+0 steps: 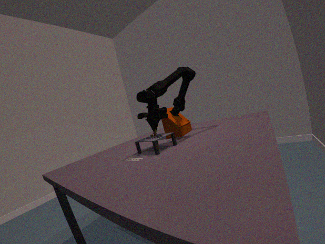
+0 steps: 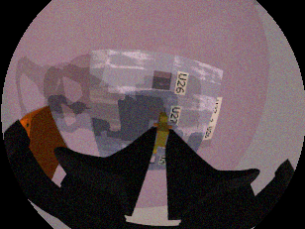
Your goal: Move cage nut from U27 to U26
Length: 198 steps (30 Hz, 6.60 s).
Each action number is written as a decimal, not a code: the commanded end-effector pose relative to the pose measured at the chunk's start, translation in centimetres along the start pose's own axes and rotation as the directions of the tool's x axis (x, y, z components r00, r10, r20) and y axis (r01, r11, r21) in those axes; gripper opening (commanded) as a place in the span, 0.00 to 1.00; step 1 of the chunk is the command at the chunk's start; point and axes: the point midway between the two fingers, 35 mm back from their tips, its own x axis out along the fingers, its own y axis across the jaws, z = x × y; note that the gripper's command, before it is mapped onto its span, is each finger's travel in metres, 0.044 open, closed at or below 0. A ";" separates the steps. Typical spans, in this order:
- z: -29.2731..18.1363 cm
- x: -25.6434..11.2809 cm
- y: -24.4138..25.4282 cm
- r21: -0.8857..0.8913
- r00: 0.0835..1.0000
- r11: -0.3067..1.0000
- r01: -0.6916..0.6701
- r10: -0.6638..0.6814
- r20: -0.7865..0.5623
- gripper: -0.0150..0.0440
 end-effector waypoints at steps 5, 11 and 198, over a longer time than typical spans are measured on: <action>0.1 -0.2 0.0 -0.004 1.000 1.000 0.000 0.000 0.004 0.30; 0.1 -0.3 -0.1 -0.004 1.000 1.000 0.000 0.000 0.004 0.30; 4.2 1.4 0.2 -0.008 0.990 0.990 -0.141 0.141 0.003 0.30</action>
